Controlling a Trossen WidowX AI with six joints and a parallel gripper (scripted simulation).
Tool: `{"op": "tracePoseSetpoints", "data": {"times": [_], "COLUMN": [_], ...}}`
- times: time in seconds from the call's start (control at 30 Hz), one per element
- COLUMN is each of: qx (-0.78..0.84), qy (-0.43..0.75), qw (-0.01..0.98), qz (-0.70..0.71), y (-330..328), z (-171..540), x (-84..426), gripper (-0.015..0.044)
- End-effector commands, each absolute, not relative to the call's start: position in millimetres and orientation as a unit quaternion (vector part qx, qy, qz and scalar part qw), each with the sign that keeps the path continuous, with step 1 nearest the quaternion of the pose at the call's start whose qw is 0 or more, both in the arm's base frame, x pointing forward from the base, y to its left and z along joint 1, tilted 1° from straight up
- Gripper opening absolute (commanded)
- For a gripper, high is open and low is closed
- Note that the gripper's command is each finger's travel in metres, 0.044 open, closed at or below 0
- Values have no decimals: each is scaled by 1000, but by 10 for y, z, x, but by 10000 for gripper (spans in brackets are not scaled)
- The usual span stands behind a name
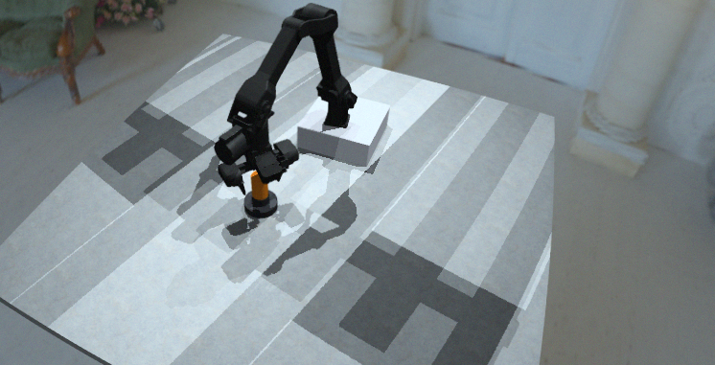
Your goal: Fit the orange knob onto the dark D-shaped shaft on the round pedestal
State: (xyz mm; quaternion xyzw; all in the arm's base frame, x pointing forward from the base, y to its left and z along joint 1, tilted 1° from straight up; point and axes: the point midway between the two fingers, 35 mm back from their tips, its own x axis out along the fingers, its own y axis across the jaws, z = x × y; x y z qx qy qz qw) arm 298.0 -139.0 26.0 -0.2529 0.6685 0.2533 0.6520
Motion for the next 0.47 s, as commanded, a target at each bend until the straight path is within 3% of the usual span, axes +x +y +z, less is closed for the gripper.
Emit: {"op": "tracePoseSetpoints", "data": {"times": [0.0,0.1,0.43], "qx": [-260,-259,-260], "qy": [662,662,662], "qw": [659,659,659], "qz": [246,246,246], "y": [-1409,-1386,-1402], "z": [719,1095,1122], "x": [3044,3010,3043], "gripper": [440,440,440]}}
